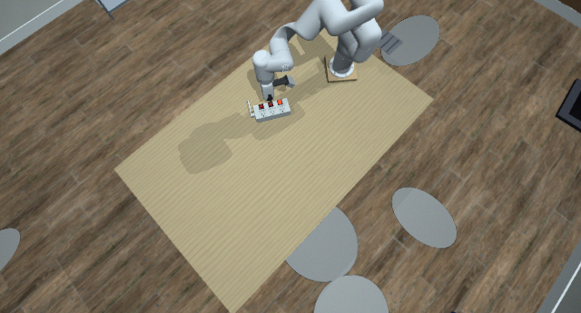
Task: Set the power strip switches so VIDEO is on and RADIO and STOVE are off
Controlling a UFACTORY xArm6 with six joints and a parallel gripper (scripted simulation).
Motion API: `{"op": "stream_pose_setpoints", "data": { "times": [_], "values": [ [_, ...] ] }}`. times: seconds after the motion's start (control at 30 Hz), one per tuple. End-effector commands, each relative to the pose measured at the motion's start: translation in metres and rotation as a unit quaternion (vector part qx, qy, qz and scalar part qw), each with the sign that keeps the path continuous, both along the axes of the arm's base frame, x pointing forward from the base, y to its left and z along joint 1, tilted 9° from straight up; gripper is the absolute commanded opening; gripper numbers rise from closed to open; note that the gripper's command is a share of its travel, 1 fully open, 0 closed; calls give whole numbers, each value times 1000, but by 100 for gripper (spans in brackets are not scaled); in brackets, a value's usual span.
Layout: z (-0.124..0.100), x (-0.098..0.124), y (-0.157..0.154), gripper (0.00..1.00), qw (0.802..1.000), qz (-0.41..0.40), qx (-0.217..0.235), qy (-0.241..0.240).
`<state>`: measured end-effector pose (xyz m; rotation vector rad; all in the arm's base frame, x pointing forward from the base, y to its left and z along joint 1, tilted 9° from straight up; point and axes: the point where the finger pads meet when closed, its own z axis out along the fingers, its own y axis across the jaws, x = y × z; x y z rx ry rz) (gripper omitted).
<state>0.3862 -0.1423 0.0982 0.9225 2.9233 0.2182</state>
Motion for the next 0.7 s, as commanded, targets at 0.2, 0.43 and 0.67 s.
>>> {"op": "stream_pose_setpoints", "data": {
  "times": [0.2, 0.43, 0.67],
  "values": [
    [3, 1, -1, 100, 1000, 0, -1, -2],
    [27, -2, -4, 100, 1000, 0, -1, -2],
    [56, -5, -7, 100, 1000, 0, -1, -2]
  ]
}}
